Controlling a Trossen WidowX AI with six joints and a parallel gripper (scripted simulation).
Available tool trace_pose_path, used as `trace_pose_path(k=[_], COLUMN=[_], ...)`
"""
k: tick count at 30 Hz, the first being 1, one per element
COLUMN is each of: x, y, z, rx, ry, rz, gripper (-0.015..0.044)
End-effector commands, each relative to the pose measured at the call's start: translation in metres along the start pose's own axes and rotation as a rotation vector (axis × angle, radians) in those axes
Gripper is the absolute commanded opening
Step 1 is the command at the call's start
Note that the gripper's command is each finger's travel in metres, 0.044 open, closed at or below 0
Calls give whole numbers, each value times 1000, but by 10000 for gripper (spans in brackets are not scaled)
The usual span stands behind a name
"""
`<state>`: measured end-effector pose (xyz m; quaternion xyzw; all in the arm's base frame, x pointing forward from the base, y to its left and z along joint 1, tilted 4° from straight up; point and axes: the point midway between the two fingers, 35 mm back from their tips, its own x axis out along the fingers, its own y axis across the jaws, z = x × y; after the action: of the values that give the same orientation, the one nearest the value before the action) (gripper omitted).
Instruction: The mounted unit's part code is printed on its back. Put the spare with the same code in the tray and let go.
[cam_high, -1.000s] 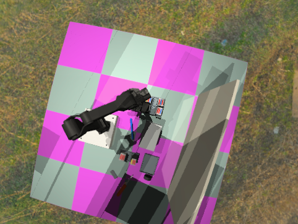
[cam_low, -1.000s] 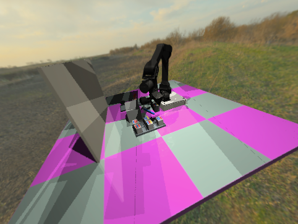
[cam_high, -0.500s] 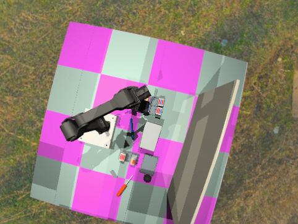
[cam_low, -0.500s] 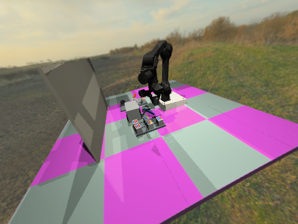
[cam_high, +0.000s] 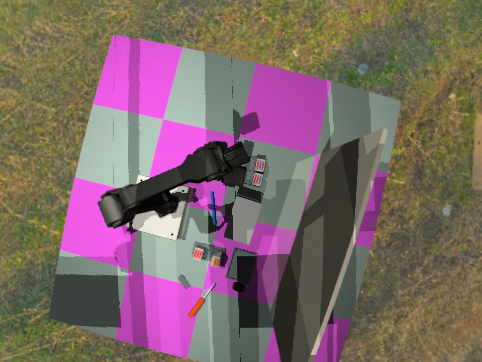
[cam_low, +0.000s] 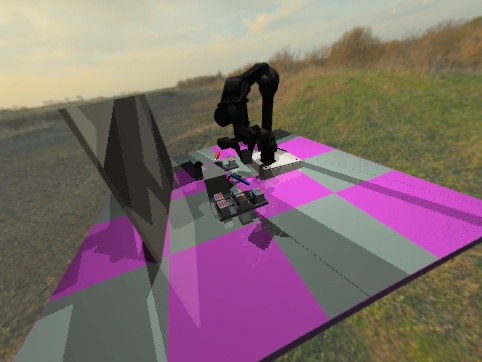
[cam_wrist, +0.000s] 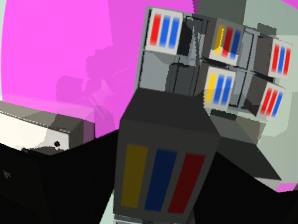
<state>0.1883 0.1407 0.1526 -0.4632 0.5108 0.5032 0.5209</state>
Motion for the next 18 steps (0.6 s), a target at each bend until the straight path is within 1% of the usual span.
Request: trace_pose_path(k=[1,18], x=[-4,-15], y=[-19,-91], z=[-6,-60], rx=[-2,12], ry=[1,6], rz=[-6,-38], gripper=[0,0])
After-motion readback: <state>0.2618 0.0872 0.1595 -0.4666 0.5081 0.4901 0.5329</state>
